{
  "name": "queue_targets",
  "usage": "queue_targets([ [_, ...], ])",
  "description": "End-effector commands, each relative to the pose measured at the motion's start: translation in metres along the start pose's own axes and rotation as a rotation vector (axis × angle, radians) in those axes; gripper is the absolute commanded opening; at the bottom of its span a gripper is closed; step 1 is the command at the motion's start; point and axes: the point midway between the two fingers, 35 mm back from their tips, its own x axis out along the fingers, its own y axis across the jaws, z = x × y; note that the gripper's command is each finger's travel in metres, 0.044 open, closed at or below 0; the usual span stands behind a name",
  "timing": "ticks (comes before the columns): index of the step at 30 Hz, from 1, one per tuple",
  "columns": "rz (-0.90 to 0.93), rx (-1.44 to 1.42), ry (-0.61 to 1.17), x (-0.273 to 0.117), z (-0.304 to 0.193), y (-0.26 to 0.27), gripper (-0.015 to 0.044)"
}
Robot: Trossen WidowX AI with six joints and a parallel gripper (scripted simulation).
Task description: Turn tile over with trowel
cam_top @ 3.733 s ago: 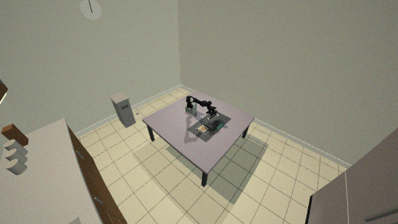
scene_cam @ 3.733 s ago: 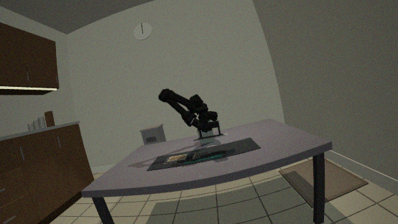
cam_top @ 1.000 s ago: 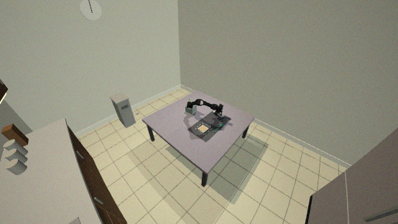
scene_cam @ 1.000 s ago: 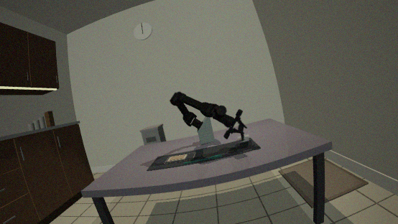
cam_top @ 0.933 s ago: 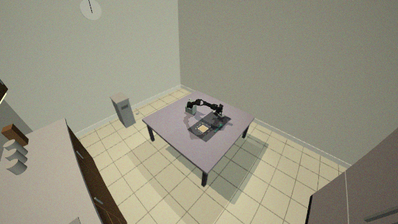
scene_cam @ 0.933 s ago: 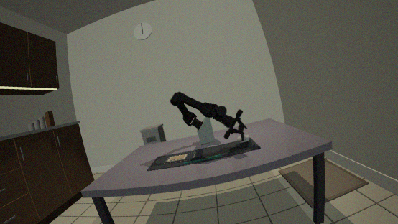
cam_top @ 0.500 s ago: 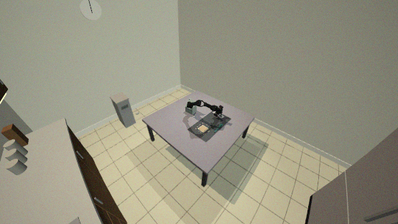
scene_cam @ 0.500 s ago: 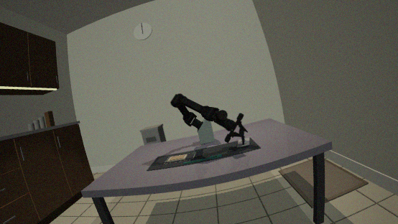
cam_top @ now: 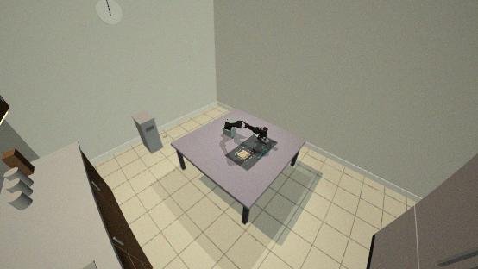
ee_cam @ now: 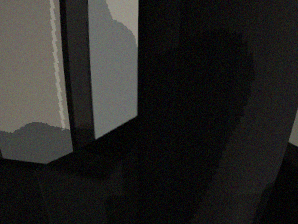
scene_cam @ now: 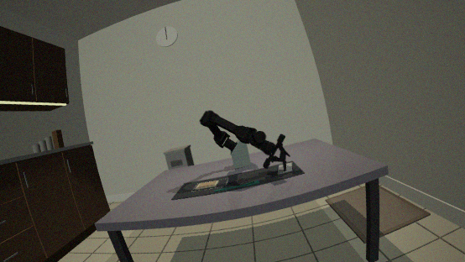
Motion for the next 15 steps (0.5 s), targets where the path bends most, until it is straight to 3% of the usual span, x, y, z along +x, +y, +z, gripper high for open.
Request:
queue_targets([
  [1,-0.013,-0.012,0.011,0.0,-0.003,-0.0032,0.021],
  [5,-0.013,-0.012,0.011,0.0,-0.003,-0.0032,0.03],
  [15,-0.013,-0.012,0.01,-0.0039,-0.0033,-0.0033,0.03],
])
